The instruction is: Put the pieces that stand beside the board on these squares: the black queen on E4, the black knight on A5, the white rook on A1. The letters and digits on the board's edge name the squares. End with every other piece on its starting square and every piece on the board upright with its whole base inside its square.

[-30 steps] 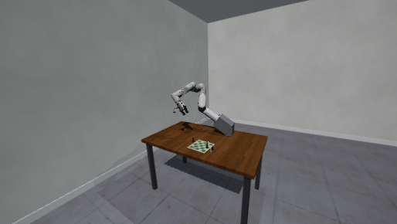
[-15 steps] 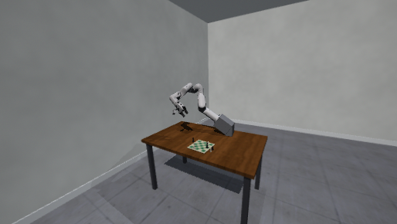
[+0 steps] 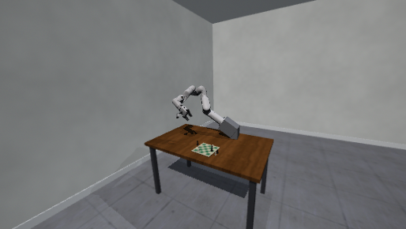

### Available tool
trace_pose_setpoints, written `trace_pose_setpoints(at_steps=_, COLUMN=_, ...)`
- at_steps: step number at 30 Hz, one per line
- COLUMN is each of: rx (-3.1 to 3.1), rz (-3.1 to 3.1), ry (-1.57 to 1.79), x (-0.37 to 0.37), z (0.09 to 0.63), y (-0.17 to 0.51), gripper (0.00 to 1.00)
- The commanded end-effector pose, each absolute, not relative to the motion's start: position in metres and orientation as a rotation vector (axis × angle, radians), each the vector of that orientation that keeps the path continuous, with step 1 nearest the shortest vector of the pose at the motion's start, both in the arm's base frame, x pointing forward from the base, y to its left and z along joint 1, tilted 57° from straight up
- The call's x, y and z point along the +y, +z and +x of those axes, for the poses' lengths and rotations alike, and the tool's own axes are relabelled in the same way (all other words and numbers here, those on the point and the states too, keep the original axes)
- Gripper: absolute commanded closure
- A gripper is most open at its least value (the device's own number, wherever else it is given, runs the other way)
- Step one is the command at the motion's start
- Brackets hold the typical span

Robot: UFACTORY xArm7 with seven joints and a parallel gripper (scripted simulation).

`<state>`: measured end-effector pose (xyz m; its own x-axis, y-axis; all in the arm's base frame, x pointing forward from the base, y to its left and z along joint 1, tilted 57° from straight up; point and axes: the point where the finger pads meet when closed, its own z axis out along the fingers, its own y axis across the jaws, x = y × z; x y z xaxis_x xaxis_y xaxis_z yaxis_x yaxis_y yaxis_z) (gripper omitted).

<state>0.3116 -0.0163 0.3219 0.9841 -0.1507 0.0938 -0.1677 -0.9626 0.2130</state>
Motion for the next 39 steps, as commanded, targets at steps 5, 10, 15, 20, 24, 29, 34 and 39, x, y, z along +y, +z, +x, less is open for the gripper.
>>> trace_pose_setpoints(at_steps=5, rx=-0.21, rz=2.928, ry=0.11, x=-0.014, z=0.319, y=0.32, gripper=0.0)
trace_pose_setpoints(at_steps=10, rx=-0.106, rz=3.039, ry=0.065, x=-0.006, z=0.355, y=0.295, gripper=0.0)
trace_pose_setpoints(at_steps=15, rx=-0.106, rz=3.039, ry=0.065, x=-0.006, z=0.355, y=0.295, gripper=0.0)
trace_pose_setpoints(at_steps=20, rx=-0.106, rz=3.039, ry=0.065, x=-0.006, z=0.355, y=0.295, gripper=0.0)
trace_pose_setpoints(at_steps=24, rx=-0.106, rz=3.039, ry=0.065, x=-0.006, z=0.355, y=0.295, gripper=0.0)
trace_pose_setpoints(at_steps=29, rx=-0.021, rz=3.123, ry=0.015, x=-0.001, z=0.39, y=0.261, gripper=0.0)
trace_pose_setpoints(at_steps=34, rx=-0.021, rz=3.123, ry=0.015, x=-0.001, z=0.39, y=0.261, gripper=0.0)
trace_pose_setpoints(at_steps=39, rx=-0.021, rz=3.123, ry=0.015, x=-0.001, z=0.39, y=0.261, gripper=0.0)
